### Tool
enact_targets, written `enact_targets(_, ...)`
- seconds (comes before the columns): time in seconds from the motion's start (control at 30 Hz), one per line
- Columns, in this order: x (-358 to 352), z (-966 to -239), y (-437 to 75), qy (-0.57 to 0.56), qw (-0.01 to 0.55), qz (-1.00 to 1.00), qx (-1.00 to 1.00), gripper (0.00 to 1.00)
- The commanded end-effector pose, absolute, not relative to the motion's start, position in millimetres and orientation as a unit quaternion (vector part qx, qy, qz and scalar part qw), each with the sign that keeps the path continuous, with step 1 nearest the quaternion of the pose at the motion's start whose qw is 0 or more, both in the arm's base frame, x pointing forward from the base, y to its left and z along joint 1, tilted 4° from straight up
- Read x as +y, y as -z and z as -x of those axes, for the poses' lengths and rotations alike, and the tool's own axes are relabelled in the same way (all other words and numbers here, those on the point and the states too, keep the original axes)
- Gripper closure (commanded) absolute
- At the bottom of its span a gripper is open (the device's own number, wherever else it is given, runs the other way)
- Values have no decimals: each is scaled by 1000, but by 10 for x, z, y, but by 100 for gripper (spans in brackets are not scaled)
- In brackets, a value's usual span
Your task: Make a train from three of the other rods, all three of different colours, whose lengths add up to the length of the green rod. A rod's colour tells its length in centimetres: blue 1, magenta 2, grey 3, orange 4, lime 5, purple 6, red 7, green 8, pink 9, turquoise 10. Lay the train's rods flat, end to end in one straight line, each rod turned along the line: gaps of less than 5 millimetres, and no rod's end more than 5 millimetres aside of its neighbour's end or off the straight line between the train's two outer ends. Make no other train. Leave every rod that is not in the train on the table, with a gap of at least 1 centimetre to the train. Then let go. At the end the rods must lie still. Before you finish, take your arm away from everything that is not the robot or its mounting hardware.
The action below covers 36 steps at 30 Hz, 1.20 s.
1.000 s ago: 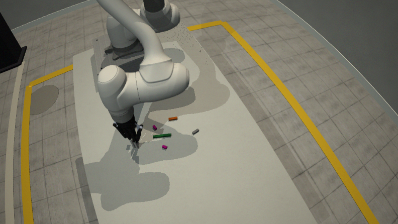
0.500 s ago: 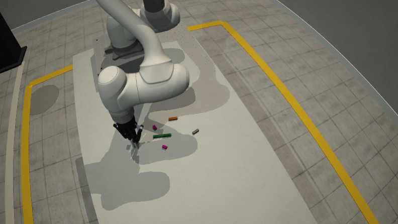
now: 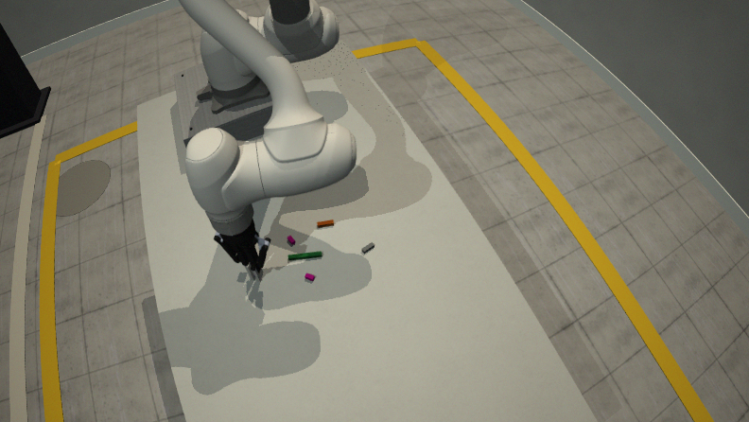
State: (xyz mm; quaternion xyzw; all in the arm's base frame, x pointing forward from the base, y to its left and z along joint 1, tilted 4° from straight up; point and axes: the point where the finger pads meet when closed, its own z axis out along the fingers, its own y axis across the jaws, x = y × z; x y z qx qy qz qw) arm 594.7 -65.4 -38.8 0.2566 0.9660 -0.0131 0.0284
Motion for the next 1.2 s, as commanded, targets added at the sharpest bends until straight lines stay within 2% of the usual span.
enact_targets(0.0,-654,-5947,387,13,28,-257,966,97)
enact_targets(1.1,-654,-5947,387,13,28,-257,966,97)
enact_targets(1.17,-654,-5947,387,13,28,-257,966,95)
